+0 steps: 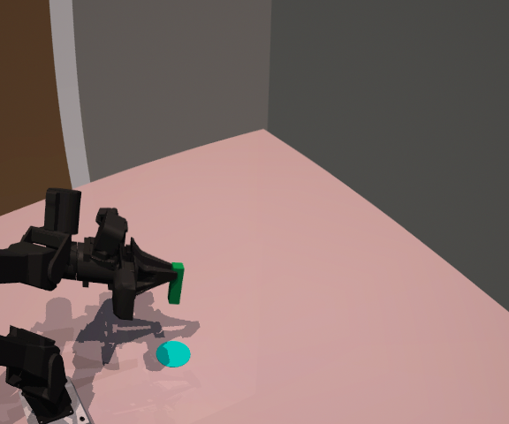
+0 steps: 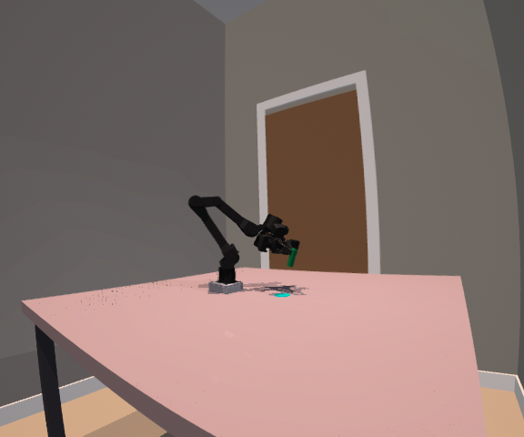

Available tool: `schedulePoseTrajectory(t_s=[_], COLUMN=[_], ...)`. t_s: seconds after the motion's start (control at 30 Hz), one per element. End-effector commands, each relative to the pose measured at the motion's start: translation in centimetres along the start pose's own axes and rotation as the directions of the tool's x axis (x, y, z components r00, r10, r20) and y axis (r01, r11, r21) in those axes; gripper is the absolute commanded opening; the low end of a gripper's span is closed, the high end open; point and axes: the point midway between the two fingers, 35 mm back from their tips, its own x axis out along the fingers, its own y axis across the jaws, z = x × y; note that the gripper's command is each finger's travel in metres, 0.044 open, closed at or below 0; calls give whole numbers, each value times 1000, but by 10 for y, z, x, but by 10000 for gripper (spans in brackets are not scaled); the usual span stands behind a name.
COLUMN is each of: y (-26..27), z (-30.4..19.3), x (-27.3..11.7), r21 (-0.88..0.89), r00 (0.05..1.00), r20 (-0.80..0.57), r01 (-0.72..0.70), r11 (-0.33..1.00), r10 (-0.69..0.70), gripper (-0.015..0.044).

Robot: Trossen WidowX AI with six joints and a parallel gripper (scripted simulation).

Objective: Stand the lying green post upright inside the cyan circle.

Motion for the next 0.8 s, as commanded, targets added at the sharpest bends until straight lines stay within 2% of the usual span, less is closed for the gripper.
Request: schedulePoseTrajectory(t_s=[0.0, 0.77], y=[-3, -14], z=[-1, -6], x=[-3, -16], r21=[10, 81], r00=[1000, 994], r20=[19, 103], r01=[6, 30], r11=[1000, 996], r10=[-7, -39], gripper=[23, 23])
